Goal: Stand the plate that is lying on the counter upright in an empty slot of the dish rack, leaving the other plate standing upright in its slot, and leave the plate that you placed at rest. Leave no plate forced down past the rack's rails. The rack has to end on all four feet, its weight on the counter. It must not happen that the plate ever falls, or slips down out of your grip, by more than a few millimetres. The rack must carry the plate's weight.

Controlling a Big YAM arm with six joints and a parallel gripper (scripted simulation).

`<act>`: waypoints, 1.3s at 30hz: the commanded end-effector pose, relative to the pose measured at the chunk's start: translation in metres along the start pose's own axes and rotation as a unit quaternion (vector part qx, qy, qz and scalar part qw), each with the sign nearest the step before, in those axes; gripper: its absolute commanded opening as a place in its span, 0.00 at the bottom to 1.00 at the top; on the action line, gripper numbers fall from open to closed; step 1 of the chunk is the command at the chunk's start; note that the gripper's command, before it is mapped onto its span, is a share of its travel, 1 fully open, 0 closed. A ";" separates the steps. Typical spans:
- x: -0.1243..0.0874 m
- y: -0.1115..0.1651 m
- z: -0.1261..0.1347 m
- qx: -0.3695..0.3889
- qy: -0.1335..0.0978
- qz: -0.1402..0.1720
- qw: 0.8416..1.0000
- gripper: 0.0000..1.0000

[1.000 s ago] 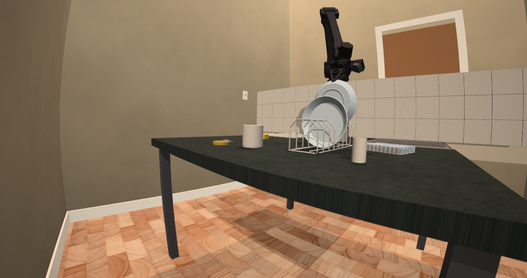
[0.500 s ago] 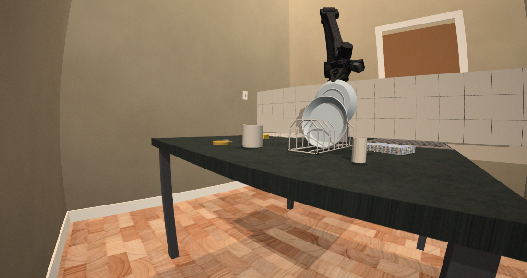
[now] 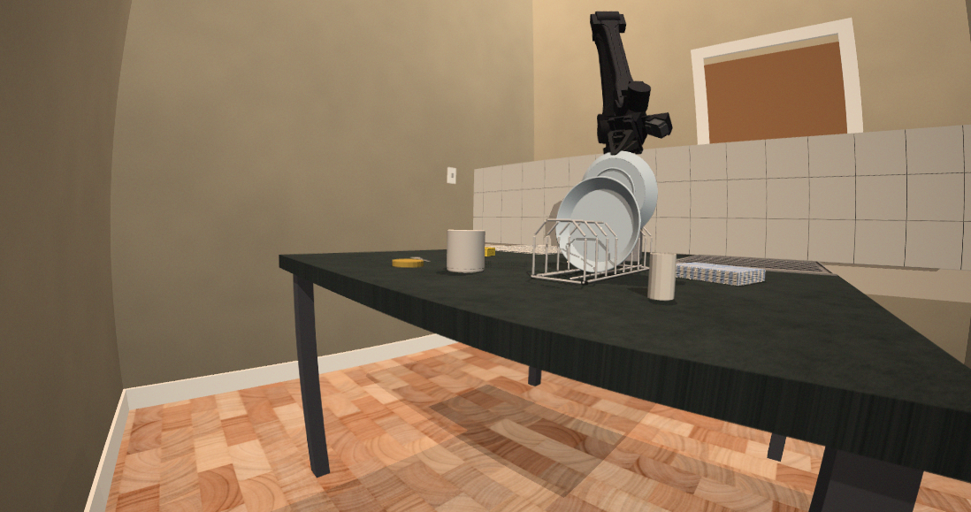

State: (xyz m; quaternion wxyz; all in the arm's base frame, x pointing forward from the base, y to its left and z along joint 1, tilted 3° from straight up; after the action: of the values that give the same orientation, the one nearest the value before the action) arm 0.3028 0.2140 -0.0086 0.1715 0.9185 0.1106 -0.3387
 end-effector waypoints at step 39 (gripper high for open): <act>0.019 -0.005 0.006 0.008 0.021 0.000 1.000 0.00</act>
State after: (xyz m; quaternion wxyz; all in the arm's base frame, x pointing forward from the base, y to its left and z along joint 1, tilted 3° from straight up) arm 0.3036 0.2134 -0.0302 0.1702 0.9193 0.1109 -0.3370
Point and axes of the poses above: the point where the finger pads meet when closed, its own x axis out along the fingers, its own z axis across the jaws, y = z × x, the point moved 2 cm from there along -x, back along the fingers, and after that the axes turned 15 degrees about -x, right-handed, at the moved point
